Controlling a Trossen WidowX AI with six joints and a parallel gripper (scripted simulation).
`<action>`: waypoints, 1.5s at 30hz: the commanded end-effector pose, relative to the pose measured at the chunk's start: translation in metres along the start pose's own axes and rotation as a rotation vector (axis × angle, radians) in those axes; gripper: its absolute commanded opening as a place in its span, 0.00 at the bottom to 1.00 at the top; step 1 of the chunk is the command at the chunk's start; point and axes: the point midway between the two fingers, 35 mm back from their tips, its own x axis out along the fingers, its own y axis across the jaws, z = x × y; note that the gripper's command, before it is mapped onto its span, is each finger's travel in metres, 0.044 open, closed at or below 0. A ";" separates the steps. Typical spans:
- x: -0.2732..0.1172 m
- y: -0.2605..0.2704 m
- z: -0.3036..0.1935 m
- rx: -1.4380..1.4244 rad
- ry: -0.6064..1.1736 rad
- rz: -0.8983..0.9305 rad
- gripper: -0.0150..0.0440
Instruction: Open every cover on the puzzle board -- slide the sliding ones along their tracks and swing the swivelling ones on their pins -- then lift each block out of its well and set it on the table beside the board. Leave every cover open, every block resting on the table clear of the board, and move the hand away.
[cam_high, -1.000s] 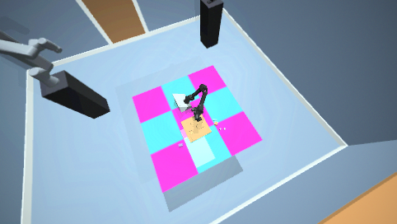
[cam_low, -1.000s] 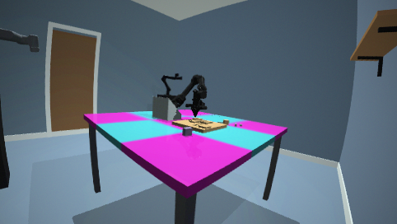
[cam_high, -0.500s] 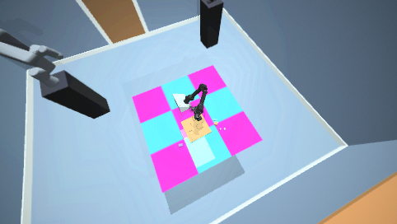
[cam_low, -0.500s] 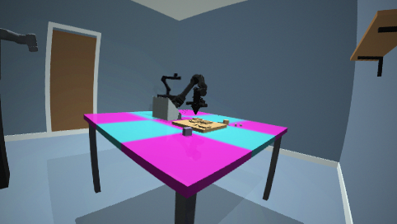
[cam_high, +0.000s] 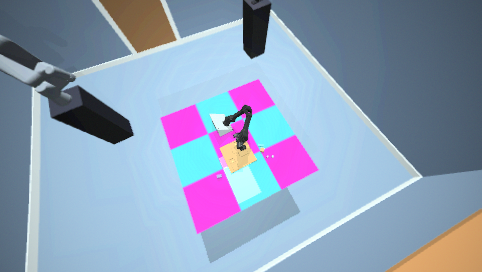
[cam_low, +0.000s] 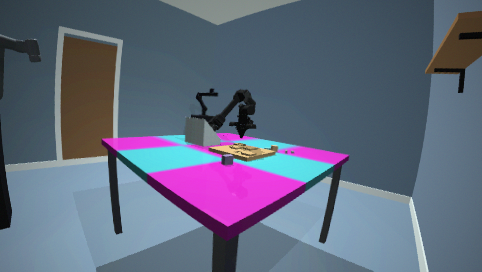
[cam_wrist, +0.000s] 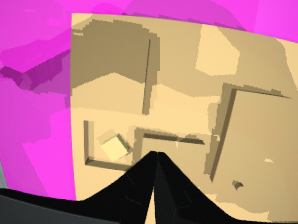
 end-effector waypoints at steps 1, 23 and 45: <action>-0.002 -0.019 -0.008 -0.005 0.002 0.003 0.25; -0.005 -0.050 -0.023 -0.009 0.004 0.002 0.25; 0.008 -0.051 -0.023 -0.009 0.004 0.002 0.25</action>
